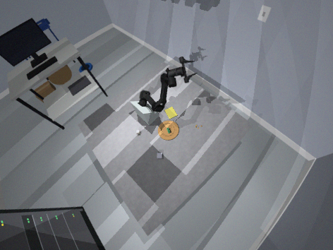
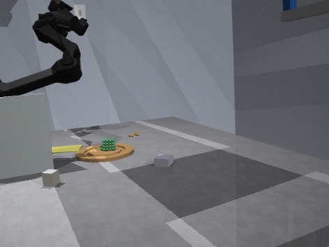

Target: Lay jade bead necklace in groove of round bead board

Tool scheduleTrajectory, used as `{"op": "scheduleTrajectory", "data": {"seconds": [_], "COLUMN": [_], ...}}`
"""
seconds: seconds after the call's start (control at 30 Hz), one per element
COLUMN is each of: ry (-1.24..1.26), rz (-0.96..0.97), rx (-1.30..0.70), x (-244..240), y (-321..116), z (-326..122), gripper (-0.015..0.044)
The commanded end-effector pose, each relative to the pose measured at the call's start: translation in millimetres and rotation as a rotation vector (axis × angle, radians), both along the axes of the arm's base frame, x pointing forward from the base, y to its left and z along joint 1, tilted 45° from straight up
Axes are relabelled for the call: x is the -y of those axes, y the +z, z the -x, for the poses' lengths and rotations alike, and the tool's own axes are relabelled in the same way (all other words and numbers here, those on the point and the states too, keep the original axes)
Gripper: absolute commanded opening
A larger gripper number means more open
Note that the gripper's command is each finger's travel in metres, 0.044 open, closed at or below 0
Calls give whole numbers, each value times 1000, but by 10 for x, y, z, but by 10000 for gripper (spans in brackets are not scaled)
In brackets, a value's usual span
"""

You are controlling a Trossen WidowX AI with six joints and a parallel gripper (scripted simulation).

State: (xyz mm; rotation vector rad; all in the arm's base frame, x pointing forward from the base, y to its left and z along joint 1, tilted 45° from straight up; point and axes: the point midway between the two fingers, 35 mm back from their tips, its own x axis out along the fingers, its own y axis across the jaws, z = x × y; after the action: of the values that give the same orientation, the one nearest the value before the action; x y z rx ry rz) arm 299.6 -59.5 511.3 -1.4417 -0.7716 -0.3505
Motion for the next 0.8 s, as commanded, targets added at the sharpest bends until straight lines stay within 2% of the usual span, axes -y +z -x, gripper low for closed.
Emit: {"op": "scheduleTrajectory", "data": {"seconds": [0.0,0.17,0.77], "ry": [-3,-94,-456], "rz": [1,41,256], "rx": [3,77,359], "x": [4,100,118], "y": [6,166,684], "z": [8,215,1127], "gripper": [374,250,250]}}
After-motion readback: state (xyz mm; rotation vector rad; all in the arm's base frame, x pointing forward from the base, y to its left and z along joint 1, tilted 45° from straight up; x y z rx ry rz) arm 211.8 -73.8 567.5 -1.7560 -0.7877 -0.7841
